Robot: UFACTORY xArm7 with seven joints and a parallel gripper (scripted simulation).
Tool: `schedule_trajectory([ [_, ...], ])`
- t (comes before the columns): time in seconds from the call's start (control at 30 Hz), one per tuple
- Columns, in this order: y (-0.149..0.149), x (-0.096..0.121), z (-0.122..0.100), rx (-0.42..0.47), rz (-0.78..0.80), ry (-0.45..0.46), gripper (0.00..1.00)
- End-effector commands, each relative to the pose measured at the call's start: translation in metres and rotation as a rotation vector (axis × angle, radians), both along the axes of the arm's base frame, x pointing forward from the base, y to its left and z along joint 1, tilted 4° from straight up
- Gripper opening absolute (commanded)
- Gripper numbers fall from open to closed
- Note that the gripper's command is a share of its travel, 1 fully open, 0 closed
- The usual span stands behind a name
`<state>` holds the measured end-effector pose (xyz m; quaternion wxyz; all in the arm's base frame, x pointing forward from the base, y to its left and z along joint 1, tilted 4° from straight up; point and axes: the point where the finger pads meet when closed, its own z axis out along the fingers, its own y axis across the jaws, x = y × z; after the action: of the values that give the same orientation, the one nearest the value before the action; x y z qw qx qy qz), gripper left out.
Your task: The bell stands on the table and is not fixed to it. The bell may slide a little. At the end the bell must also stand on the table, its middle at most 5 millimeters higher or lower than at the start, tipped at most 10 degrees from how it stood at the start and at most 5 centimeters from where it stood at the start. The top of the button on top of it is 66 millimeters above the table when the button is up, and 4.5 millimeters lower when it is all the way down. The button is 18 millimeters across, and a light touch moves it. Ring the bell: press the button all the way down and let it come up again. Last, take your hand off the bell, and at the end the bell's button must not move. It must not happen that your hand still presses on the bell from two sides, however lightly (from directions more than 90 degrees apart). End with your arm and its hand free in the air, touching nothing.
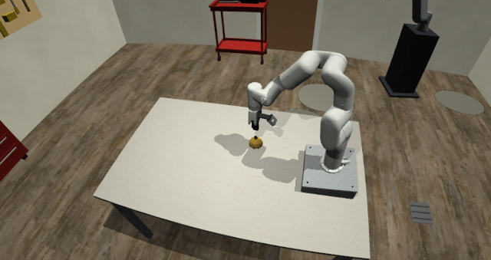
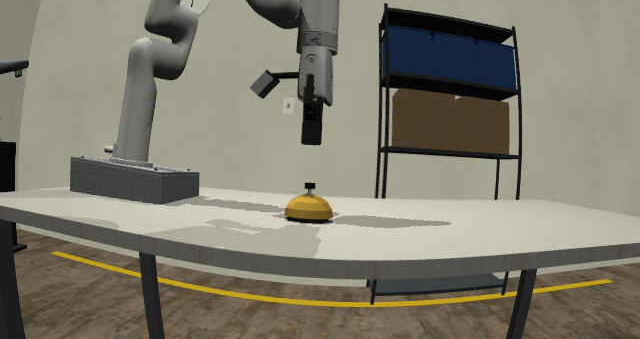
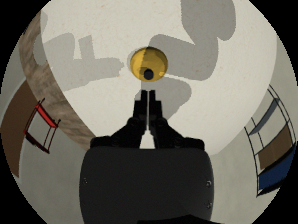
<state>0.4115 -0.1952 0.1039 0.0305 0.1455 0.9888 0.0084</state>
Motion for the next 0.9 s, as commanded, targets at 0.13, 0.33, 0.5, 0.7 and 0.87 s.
schedule_trajectory([
  [0.13, -0.001, 0.002, -0.007, -0.002, 0.0, -0.003, 0.0],
  [0.33, -0.001, 0.003, -0.015, -0.002, 0.0, -0.003, 0.0],
  [0.5, -0.001, 0.003, -0.022, -0.002, 0.0, -0.003, 0.0],
  [0.7, -0.001, 0.005, -0.034, -0.002, 0.0, -0.003, 0.0],
  [0.87, -0.001, 0.005, -0.042, -0.002, 0.0, -0.003, 0.0],
])
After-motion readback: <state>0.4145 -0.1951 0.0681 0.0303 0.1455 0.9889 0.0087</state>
